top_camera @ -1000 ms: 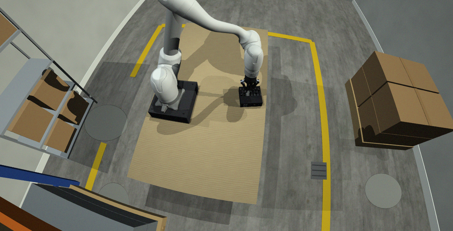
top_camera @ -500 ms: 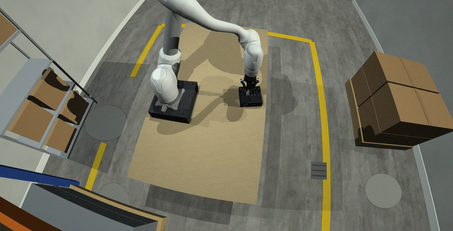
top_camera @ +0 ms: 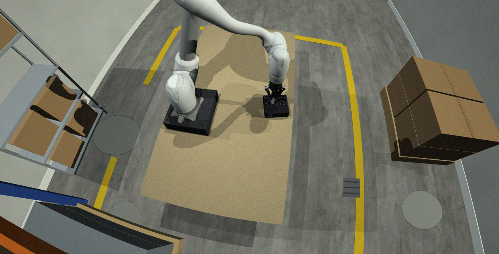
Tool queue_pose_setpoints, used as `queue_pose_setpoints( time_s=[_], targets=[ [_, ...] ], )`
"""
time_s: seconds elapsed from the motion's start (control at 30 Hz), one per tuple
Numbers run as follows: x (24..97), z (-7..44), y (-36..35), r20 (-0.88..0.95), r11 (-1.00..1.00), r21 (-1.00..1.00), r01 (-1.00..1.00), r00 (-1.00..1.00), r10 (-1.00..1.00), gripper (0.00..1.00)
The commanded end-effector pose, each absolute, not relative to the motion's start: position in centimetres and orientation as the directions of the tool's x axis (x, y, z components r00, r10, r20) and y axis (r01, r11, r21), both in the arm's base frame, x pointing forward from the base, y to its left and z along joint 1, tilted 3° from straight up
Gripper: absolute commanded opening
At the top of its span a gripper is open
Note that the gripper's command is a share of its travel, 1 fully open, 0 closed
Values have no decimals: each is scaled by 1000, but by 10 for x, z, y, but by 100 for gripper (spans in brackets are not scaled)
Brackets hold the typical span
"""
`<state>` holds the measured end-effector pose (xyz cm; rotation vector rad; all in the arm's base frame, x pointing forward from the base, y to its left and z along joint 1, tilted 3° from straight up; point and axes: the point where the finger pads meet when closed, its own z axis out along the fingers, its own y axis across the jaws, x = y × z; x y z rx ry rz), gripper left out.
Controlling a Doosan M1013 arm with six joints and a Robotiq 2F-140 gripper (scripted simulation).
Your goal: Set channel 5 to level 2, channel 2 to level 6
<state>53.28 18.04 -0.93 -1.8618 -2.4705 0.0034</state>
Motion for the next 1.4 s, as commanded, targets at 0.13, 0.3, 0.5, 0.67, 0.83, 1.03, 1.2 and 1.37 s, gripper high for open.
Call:
queue_pose_setpoints(
  time_s=[0.13,0.3,0.5,0.67,0.83,1.03,1.2,1.37],
  targets=[
    [533,-9,181,37,276,-31,961,-275,961,10],
    [533,-9,181,37,276,-31,961,-275,961,10],
    [533,-9,181,37,276,-31,961,-275,961,10],
    [533,-9,181,37,276,-31,961,-275,961,10],
    [533,-9,181,37,276,-31,961,-275,961,10],
    [533,-9,180,37,276,-31,961,-275,961,10],
    [533,-9,179,37,276,-31,961,-275,961,10],
    [534,-9,176,37,276,-31,961,-275,961,10]
  ],
)
